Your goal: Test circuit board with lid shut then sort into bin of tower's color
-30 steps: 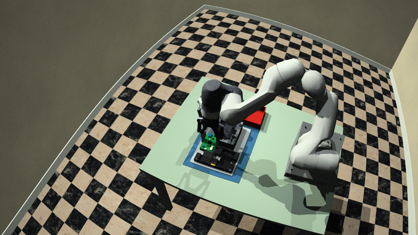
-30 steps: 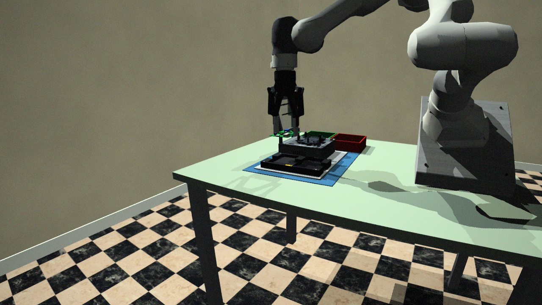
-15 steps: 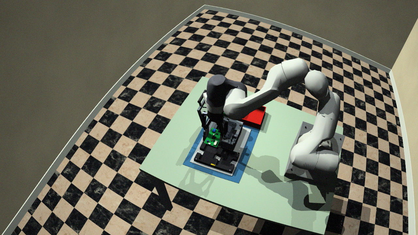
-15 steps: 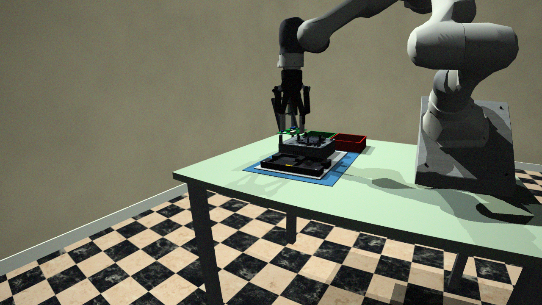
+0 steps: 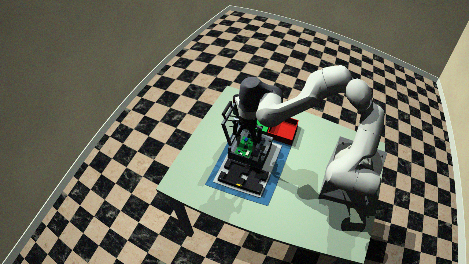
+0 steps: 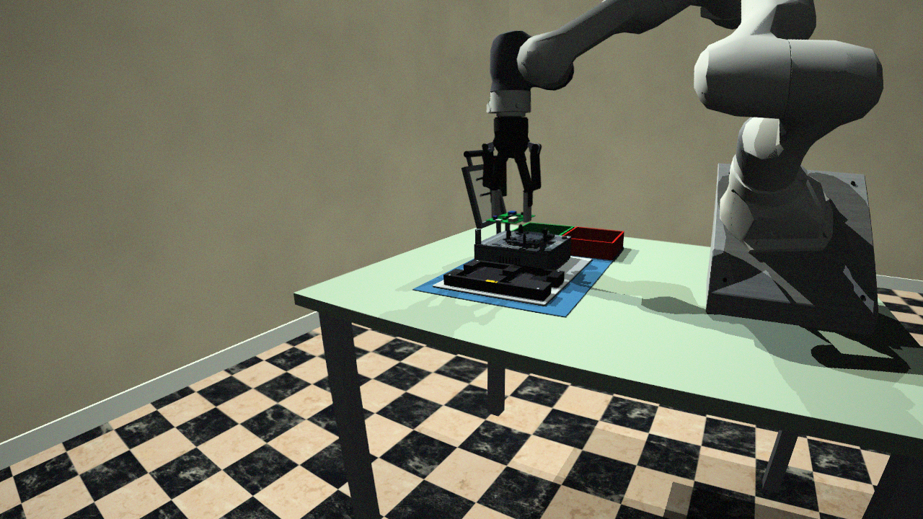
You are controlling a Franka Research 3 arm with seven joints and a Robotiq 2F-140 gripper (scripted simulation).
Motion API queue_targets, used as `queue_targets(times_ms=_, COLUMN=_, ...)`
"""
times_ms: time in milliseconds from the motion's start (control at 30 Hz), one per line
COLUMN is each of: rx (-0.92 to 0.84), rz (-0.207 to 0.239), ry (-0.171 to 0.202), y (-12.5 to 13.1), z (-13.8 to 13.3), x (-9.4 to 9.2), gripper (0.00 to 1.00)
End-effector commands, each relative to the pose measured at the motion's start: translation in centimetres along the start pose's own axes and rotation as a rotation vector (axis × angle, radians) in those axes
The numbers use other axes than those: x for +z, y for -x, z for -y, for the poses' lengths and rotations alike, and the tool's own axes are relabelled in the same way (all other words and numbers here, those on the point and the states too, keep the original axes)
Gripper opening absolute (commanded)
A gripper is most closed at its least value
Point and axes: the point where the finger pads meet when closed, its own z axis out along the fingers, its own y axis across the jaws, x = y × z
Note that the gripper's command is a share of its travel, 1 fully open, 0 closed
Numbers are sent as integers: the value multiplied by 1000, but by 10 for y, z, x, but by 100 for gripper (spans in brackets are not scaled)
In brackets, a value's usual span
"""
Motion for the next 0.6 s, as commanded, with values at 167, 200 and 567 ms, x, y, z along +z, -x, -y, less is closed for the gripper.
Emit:
queue_targets(times_ms=167, rx=-35, rz=-3, ry=5, y=-26, z=-7, x=-2, gripper=46)
queue_targets(times_ms=200, rx=-35, rz=-3, ry=5, y=-29, z=-7, x=-2, gripper=46)
queue_targets(times_ms=567, rx=-35, rz=-3, ry=5, y=-52, z=-12, x=-4, gripper=46)
